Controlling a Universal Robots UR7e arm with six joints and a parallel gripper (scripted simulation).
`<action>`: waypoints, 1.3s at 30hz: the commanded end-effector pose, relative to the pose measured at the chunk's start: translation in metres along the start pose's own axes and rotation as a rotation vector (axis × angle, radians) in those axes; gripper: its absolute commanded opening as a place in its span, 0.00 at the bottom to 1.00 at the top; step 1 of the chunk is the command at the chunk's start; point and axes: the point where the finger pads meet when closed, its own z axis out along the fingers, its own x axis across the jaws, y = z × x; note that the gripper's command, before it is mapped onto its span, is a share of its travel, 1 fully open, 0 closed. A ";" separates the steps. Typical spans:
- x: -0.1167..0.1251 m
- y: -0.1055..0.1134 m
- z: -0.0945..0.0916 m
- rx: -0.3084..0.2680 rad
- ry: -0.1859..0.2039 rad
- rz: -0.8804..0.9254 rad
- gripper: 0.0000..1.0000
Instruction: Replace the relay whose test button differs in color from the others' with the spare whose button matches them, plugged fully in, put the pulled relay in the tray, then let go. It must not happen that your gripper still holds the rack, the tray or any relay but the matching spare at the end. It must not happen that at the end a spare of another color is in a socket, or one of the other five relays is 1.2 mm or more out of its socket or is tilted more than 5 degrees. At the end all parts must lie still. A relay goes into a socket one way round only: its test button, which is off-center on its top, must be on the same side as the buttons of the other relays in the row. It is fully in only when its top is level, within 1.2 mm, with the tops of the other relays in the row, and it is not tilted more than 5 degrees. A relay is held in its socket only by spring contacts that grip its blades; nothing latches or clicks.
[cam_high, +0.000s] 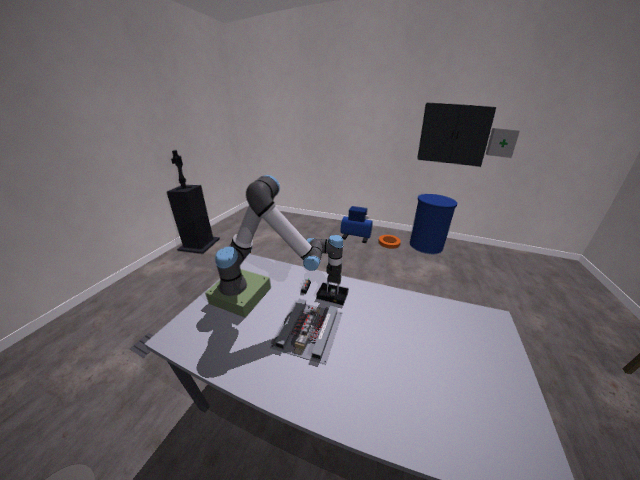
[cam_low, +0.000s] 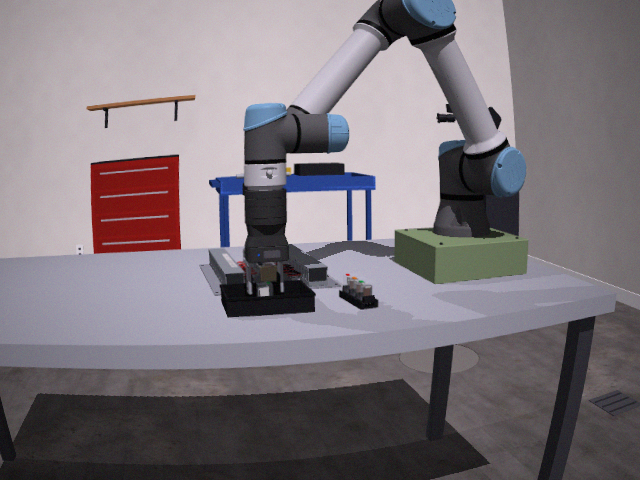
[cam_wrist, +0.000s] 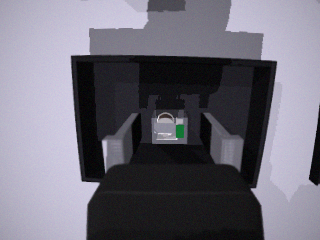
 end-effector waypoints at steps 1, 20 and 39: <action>0.000 0.000 -0.002 0.000 -0.002 0.000 1.00; 0.000 0.000 -0.006 0.000 -0.002 0.000 1.00; 0.000 0.000 -0.010 0.000 -0.002 0.000 1.00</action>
